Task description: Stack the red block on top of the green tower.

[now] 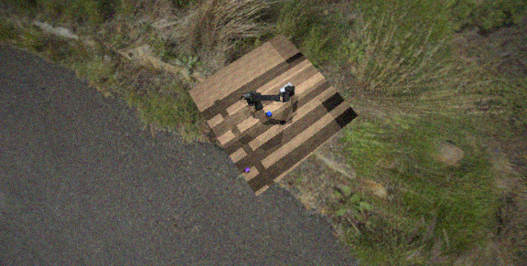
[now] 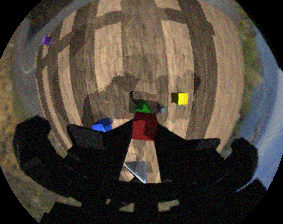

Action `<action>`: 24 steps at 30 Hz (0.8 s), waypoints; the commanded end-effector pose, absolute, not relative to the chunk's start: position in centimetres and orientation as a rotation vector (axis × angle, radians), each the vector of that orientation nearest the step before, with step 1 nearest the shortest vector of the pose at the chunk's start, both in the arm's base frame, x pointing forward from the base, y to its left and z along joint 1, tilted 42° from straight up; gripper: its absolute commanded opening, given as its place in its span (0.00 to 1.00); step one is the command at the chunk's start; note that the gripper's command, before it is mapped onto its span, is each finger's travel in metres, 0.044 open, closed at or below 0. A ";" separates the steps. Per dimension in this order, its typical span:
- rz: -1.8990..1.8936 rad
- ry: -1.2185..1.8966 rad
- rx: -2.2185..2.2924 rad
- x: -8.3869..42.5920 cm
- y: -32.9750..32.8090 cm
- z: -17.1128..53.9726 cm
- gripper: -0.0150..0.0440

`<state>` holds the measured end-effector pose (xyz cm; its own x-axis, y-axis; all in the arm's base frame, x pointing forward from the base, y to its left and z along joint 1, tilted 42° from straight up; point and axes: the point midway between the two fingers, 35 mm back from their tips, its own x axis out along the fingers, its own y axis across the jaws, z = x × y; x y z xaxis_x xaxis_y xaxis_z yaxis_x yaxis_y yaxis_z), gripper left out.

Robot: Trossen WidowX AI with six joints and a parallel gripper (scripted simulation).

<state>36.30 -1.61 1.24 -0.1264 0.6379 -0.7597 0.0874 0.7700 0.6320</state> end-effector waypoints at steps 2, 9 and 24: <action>0.520 1.655 0.591 36.2 -0.9 0.6 0.25; 0.521 1.655 0.592 35.9 0.7 -1.3 0.25; 0.522 1.655 0.592 35.8 0.9 -1.5 0.25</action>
<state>35.78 0.88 -1.53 -0.1297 0.6397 -0.7576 0.0873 0.7685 0.6339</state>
